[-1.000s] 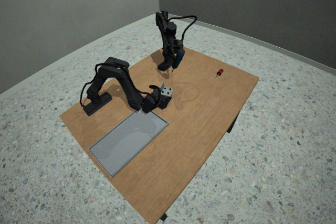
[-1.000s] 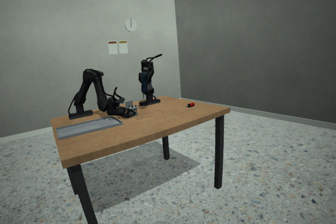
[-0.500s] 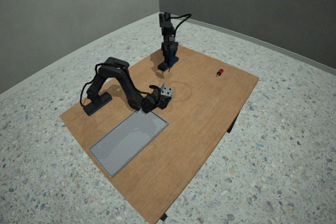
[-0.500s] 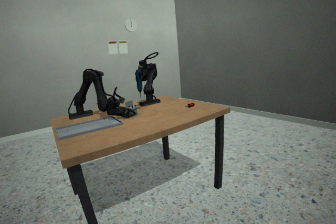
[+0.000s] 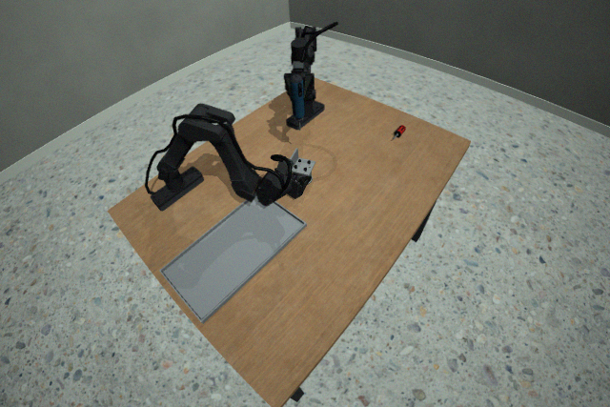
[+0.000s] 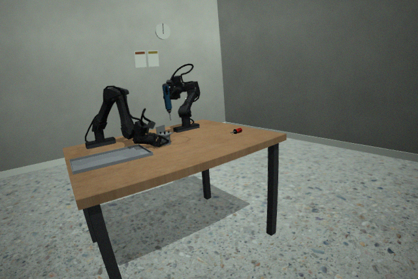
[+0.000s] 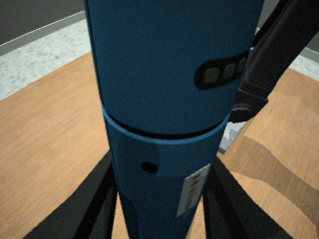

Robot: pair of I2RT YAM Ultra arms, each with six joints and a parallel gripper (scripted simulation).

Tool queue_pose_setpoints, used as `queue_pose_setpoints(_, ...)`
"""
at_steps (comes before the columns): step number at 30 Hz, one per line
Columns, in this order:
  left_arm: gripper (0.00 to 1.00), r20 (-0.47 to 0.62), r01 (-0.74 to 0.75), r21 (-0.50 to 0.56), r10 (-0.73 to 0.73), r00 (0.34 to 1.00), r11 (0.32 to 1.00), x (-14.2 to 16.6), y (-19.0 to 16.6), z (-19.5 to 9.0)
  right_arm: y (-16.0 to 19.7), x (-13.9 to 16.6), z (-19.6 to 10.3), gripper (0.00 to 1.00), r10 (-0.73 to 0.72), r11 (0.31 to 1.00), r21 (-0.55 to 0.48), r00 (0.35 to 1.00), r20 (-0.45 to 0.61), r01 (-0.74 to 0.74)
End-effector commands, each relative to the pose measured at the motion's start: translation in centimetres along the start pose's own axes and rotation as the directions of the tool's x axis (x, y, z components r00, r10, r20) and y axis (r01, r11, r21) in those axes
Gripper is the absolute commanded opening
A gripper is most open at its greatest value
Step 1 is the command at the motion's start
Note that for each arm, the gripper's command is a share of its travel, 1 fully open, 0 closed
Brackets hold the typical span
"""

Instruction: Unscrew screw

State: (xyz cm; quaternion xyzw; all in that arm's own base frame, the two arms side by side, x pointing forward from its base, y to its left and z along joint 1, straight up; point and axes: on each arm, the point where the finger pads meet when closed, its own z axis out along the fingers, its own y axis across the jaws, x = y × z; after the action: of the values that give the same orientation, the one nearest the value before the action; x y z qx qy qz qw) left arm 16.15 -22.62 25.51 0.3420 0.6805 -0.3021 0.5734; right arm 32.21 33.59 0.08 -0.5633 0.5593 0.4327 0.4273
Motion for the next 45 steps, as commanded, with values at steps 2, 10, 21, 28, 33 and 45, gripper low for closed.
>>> queue_pose_setpoints(2,0.42,0.19,-0.025,-0.011,0.026,0.981,1.0,-5.6,0.2,-0.4,-0.6,-1.4,-0.6,0.59,-0.021,1.0,0.014,1.0,0.019,0.021)
queue_pose_setpoints(10,0.42,0.203,-0.027,-0.008,0.028,0.979,1.0,-6.8,0.1,-0.6,-0.6,-1.4,-0.6,0.59,-0.021,1.0,0.014,1.0,0.019,0.021)
queue_pose_setpoints(21,0.42,0.217,-0.024,-0.006,0.025,0.976,1.0,-7.4,0.1,-0.7,-0.6,-1.4,-0.6,0.59,-0.021,1.0,0.014,1.0,0.019,0.021)
queue_pose_setpoints(28,0.42,0.24,-0.023,-0.007,0.024,0.97,1.0,-7.8,0.1,-0.7,-0.6,-1.4,-0.6,0.59,-0.021,1.0,0.014,1.0,0.019,0.021)
queue_pose_setpoints(33,0.42,0.246,-0.023,-0.006,0.024,0.969,1.0,-7.9,0.1,-0.7,-0.6,-1.4,-0.6,0.59,-0.021,1.0,0.014,1.0,0.019,0.021)
queue_pose_setpoints(45,0.42,0.245,-0.023,-0.002,0.023,0.969,1.0,-7.2,0.0,-0.4,-0.6,-1.4,-0.6,0.59,-0.021,1.0,0.014,1.0,0.019,0.021)
